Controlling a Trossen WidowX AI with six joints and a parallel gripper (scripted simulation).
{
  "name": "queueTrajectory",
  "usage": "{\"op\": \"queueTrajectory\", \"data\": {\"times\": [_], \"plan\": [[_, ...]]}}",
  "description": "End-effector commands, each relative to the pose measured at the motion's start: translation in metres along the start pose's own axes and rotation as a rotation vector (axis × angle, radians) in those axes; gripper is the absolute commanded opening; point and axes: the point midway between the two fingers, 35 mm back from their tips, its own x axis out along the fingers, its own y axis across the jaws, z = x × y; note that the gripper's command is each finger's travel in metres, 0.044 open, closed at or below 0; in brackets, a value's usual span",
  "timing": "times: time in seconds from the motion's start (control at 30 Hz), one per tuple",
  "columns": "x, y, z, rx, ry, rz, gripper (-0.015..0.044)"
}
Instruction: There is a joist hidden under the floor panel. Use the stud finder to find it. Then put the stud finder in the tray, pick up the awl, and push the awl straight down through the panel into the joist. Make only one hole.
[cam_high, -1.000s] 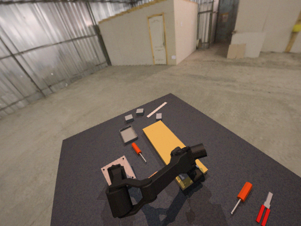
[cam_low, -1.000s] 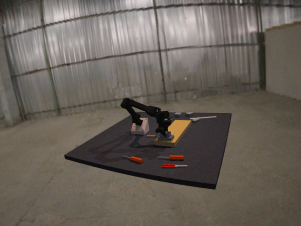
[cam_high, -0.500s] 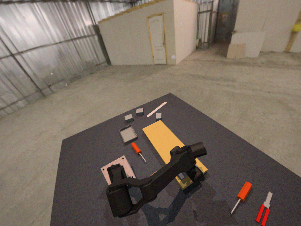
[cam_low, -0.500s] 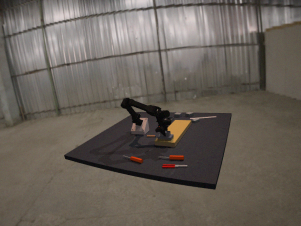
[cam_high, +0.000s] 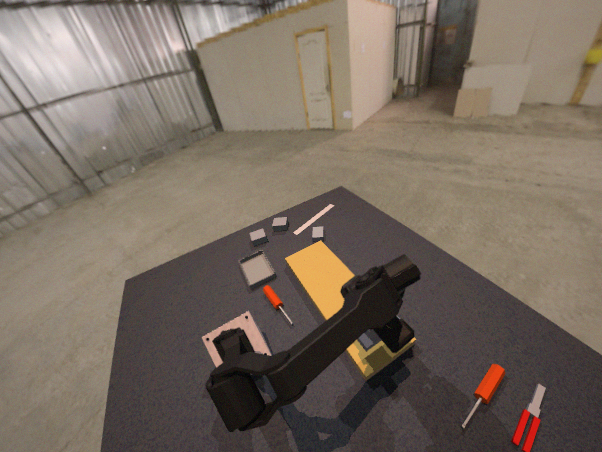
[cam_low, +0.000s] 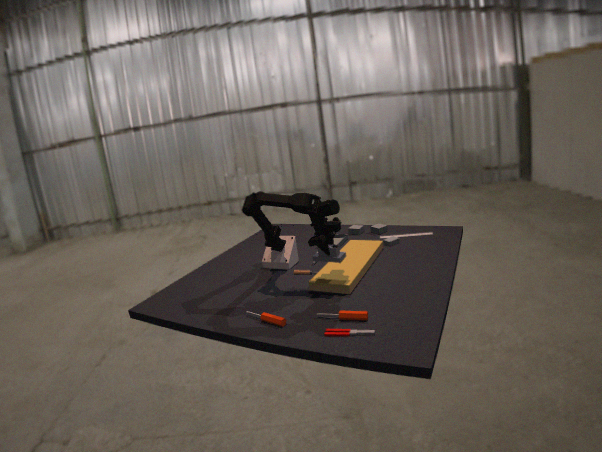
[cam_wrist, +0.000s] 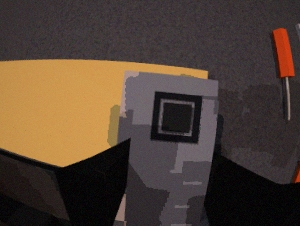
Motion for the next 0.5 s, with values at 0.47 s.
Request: {"op": "queueTrajectory", "data": {"times": [0.47], "plan": [[-0.016, 0.099, 0.031, -0.244, -0.05, 0.126, 0.0]]}}
